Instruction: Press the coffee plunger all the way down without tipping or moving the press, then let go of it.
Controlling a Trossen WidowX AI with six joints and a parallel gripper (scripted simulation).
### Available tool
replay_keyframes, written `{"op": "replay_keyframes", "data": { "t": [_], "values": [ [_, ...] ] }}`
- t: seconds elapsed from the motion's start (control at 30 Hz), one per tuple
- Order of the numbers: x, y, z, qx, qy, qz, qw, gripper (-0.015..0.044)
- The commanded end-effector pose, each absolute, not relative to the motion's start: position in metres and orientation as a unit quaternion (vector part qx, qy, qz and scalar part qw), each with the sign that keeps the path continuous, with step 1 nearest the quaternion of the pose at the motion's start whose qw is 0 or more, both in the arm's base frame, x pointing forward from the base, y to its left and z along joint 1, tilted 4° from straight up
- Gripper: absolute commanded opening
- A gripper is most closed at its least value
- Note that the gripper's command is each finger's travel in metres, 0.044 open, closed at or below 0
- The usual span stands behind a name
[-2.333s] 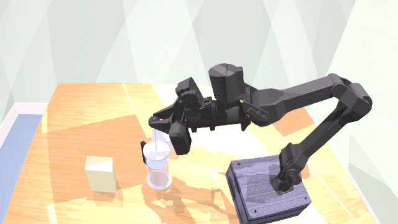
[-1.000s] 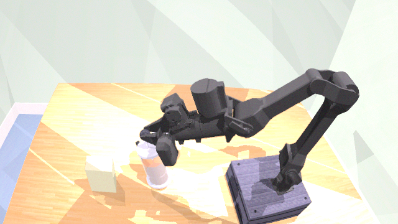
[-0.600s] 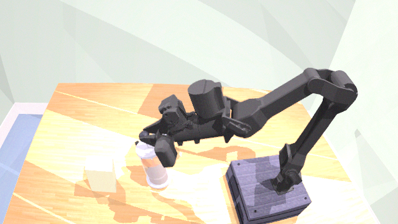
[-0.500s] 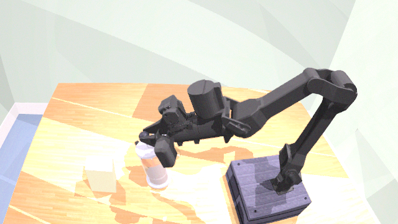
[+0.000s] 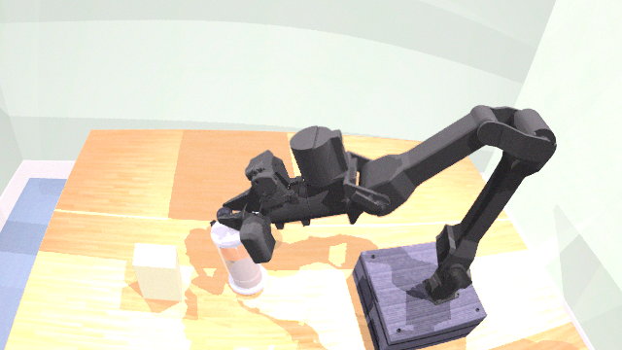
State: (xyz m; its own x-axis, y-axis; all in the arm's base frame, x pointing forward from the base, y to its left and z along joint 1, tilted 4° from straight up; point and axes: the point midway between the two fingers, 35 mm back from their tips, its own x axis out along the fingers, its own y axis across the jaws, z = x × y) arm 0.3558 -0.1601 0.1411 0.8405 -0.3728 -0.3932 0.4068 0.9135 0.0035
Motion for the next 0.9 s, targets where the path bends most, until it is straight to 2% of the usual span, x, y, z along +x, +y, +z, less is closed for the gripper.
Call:
{"op": "replay_keyframes", "data": {
  "t": [0.0, 0.87],
  "values": [
    [0.3554, -0.1599, 0.1325, 0.049, 0.210, -0.204, 0.955, 0.0119],
    [0.3588, -0.1613, 0.1391, 0.045, 0.201, -0.203, 0.957, 0.0119]
  ]
}}
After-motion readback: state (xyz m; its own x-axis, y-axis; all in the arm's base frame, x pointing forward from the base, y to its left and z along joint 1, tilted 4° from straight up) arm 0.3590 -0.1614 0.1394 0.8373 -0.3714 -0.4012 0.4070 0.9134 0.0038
